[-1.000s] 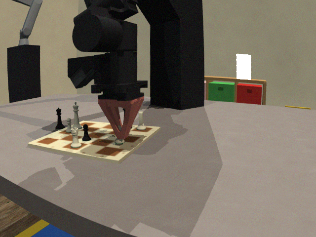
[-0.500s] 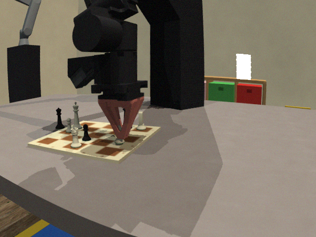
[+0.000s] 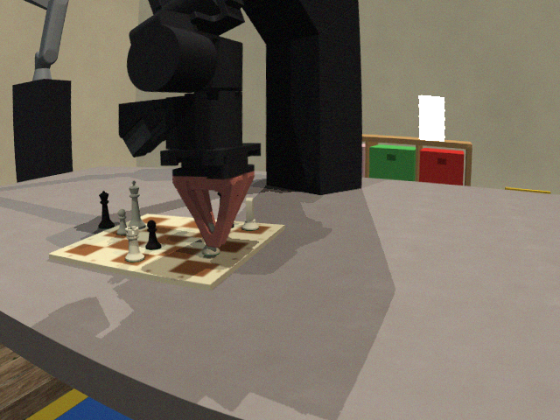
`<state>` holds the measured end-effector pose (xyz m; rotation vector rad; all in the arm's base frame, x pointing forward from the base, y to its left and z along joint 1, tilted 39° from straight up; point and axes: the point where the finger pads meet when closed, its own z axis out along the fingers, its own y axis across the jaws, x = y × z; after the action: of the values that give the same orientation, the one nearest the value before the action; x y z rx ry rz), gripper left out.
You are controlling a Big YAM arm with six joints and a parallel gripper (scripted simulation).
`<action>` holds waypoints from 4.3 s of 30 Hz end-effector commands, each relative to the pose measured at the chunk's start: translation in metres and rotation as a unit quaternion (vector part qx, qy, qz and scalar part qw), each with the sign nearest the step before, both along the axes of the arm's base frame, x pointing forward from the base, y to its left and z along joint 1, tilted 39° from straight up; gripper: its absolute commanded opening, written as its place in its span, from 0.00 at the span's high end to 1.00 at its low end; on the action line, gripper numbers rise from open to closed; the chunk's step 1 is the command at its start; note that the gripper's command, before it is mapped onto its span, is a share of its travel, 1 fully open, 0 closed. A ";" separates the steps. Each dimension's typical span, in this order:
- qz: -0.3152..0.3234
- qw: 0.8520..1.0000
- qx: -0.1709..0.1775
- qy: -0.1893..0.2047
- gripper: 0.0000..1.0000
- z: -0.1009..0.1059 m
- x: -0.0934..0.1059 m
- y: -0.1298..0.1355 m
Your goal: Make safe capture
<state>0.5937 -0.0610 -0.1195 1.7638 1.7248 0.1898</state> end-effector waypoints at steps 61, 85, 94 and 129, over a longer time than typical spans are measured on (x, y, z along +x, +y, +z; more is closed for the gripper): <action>-0.001 1.000 -0.005 0.006 1.00 -0.002 -0.002 -0.009; 0.000 1.000 -0.004 0.002 1.00 -0.007 0.002 -0.010; -0.001 1.000 -0.004 0.002 1.00 -0.007 0.002 -0.010; -0.001 1.000 -0.004 0.002 0.81 -0.007 0.002 -0.010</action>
<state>0.5948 -0.0608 -0.1214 1.7590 1.7312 0.1872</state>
